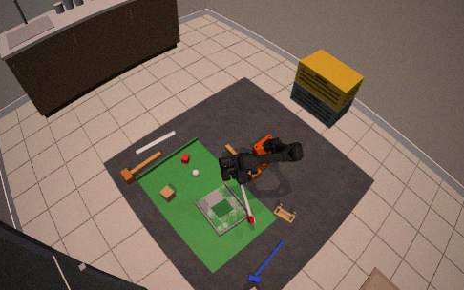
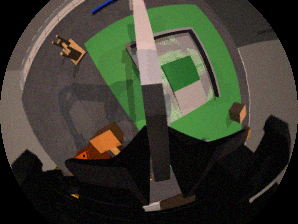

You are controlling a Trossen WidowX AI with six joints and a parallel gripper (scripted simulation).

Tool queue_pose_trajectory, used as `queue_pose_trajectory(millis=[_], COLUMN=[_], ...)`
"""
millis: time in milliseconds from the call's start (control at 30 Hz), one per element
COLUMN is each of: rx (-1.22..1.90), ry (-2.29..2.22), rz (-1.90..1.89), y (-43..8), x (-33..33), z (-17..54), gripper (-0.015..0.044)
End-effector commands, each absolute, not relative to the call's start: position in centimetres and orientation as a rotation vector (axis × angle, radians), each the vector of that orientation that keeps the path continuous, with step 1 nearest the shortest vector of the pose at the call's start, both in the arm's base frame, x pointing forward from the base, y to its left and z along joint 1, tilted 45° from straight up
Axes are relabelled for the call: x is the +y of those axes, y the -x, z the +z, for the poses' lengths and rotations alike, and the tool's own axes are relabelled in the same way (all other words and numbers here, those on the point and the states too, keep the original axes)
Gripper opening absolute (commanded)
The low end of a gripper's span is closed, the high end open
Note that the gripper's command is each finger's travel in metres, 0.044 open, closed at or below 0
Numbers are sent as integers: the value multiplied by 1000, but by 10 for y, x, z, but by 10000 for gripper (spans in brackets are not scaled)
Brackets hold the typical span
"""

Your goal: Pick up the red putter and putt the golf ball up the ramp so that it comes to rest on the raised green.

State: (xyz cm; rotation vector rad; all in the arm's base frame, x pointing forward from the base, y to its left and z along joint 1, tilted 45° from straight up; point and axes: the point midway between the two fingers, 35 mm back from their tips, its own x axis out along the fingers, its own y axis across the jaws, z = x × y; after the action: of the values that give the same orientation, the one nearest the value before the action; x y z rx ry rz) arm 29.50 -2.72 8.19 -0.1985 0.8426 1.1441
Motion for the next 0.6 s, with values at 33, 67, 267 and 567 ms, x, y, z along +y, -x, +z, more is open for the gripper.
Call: queue_pose_trajectory(millis=[33, 67, 267, 567], rx=[935, 953, 1056, 1193], ry=[103, 84, -39, -230], rz=[1055, 1038, 937, 787], y=[-298, -297, -290, -269], x=[-59, -65, -100, -149], z=[61, 56, 29, -13], gripper=[0, 0, 0, 0])
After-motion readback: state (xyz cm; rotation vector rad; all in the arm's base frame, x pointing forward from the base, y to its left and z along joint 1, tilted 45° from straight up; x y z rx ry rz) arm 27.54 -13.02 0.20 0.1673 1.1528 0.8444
